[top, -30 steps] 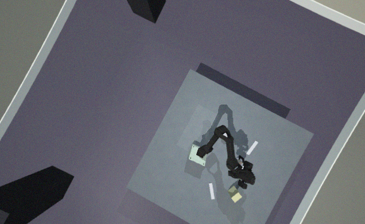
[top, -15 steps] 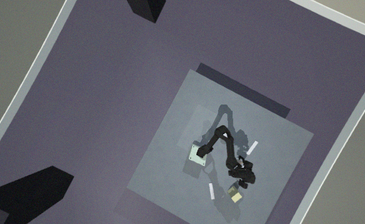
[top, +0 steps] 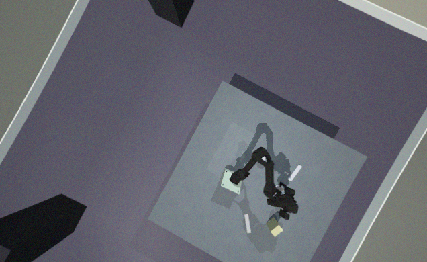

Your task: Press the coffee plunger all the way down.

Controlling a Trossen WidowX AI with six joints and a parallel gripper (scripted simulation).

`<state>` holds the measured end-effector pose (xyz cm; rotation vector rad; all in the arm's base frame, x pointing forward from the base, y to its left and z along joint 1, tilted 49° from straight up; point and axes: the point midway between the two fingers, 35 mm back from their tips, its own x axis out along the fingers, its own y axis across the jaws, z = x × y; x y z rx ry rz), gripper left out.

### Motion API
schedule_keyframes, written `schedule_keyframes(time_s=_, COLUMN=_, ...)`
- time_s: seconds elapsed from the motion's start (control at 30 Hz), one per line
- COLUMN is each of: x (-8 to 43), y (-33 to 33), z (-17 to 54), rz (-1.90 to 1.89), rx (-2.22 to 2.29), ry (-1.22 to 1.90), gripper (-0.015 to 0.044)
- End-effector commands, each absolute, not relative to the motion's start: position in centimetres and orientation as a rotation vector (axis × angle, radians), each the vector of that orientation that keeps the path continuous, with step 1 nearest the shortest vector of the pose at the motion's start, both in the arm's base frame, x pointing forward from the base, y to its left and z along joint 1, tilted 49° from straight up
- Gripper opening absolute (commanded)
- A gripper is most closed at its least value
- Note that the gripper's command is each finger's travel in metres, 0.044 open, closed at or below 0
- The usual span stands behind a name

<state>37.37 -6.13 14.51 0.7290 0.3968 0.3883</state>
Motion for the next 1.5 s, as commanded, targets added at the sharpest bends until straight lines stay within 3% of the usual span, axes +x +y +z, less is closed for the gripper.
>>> schedule_keyframes(time_s=0.0, x=36.9, y=-4.2, z=12.0, rz=0.406, rx=0.763, ry=0.458, gripper=0.0122)
schedule_keyframes(time_s=1.47, x=38.4, y=-0.2, z=9.3, rz=0.409, rx=0.77, ry=0.447, gripper=0.0122)
